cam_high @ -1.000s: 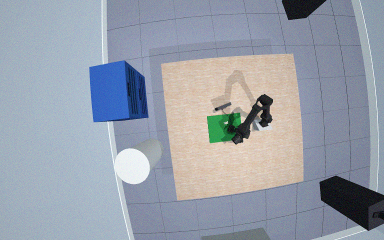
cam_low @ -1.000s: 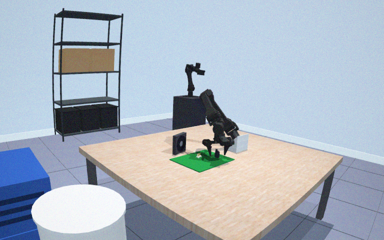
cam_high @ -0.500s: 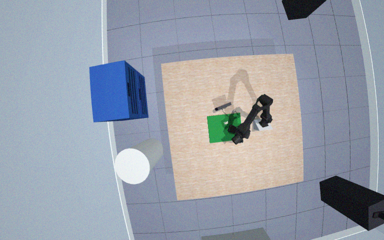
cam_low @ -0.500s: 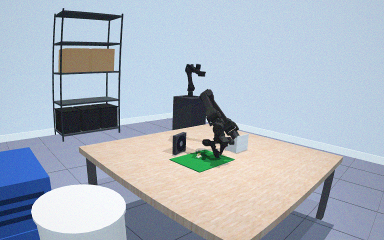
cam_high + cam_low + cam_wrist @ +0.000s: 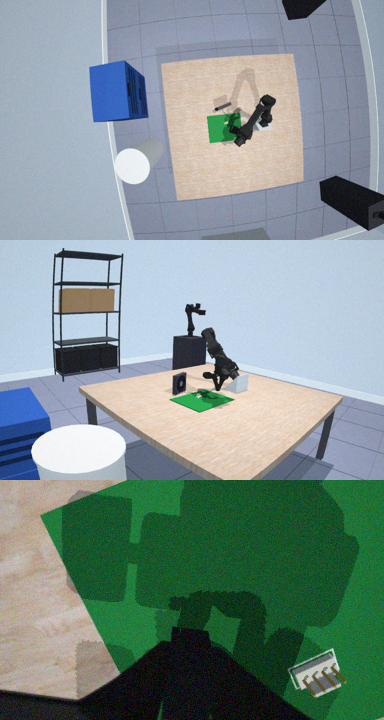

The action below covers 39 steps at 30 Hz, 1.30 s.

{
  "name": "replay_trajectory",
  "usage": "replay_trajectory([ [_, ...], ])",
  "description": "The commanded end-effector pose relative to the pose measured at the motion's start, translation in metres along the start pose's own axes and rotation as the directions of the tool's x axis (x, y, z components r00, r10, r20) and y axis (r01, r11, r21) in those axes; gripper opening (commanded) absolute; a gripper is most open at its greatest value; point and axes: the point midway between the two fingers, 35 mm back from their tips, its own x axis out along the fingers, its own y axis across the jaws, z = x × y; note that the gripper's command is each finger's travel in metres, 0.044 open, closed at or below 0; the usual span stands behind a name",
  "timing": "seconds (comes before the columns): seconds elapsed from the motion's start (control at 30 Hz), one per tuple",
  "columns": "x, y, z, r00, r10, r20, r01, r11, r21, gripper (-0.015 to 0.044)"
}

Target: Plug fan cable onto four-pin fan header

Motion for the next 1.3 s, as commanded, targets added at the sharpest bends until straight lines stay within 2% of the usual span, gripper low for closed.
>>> replay_trajectory([
  [0.0,-0.006,0.000,-0.001,1.000,0.008,-0.003,-0.008,1.000,0.006,0.0000],
  [0.3,-0.007,-0.012,-0.002,1.000,0.008,0.000,-0.008,0.969,-0.249,0.0000],
  [0.6,-0.007,-0.027,-0.005,1.000,0.009,0.003,-0.006,0.847,-0.532,0.0000],
  [0.9,-0.007,-0.042,-0.009,1.000,0.008,0.004,-0.002,0.645,-0.764,0.0000],
  [1.27,-0.007,-0.061,-0.015,1.000,0.007,0.004,0.001,0.319,-0.948,0.0000],
])
